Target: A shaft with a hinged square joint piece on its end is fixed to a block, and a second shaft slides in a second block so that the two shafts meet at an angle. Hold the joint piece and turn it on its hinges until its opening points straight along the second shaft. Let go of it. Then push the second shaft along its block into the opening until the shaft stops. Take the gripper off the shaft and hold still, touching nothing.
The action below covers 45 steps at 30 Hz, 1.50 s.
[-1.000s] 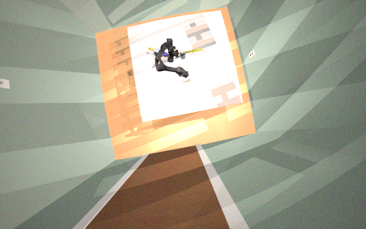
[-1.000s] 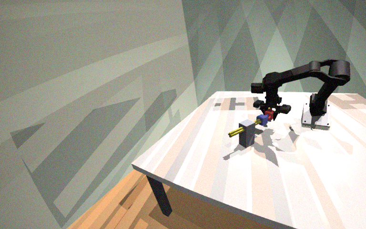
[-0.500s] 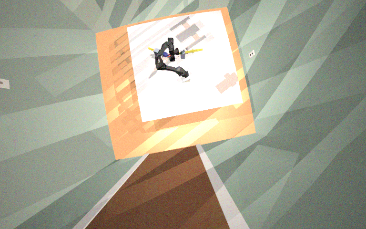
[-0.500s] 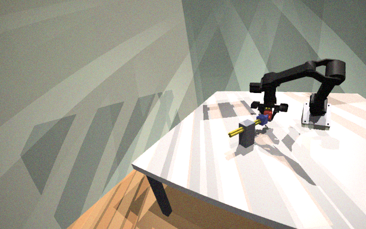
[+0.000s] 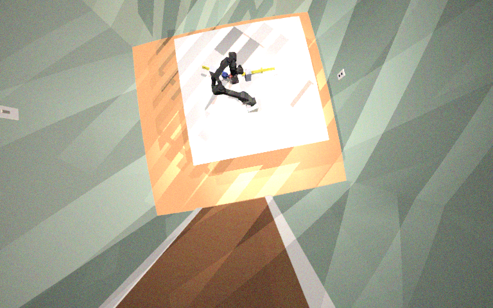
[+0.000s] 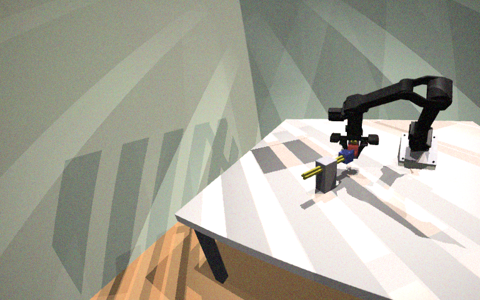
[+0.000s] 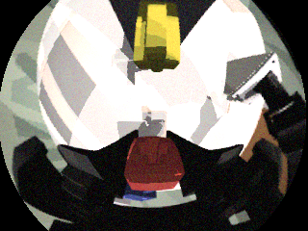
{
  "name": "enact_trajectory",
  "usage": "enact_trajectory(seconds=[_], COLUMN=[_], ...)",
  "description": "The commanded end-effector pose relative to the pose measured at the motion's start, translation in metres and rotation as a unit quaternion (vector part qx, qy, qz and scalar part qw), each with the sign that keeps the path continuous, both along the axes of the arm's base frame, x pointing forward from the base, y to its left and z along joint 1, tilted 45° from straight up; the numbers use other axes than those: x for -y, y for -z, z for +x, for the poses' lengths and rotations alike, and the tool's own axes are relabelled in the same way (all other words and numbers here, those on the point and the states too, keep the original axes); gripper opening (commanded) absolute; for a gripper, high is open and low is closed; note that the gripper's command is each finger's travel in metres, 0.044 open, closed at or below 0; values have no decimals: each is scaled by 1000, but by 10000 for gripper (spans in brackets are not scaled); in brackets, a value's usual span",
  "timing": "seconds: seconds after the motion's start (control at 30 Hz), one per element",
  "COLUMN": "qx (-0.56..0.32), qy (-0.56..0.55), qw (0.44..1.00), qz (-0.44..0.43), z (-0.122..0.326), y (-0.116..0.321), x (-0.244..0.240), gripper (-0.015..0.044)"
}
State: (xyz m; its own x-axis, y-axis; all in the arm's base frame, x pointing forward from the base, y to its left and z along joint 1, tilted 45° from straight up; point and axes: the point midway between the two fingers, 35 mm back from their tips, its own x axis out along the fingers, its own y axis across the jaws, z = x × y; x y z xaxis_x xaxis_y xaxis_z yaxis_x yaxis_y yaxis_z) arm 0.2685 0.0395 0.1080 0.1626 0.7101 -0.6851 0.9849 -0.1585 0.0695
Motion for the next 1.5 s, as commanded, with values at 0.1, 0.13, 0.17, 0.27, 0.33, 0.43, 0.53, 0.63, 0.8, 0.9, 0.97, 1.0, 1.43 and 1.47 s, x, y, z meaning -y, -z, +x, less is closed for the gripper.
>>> enact_trajectory(seconds=[0.1, 0.13, 0.17, 0.27, 0.33, 0.43, 0.53, 0.63, 0.8, 0.9, 0.97, 1.0, 1.43, 1.47], qx=[0, 0, 0, 0, 0, 0, 0, 0, 0, 0, 0, 0, -12, -14], qy=[0, 0, 0, 0, 0, 0, 0, 0, 0, 0, 0, 0, 3, 4], qw=[1000, 1000, 1000, 1000, 1000, 1000, 1000, 1000, 1000, 1000, 1000, 1000, 998, 997], qz=[0, 0, 0, 0, 0, 0, 0, 0, 0, 0, 0, 0, -59, -76], z=[0, 0, 0, 0, 0, 0, 0, 0, 0, 0, 0, 0, -2, -2], y=[0, 0, 0, 0, 0, 0, 0, 0, 0, 0, 0, 0, -11, -15], x=[0, 0, 0, 0, 0, 0, 0, 0, 0, 0, 0, 0, 8, 10], gripper=[0, 0, 0, 0, 26, 105, 147, 199, 331, 409, 440, 440, 440, 440])
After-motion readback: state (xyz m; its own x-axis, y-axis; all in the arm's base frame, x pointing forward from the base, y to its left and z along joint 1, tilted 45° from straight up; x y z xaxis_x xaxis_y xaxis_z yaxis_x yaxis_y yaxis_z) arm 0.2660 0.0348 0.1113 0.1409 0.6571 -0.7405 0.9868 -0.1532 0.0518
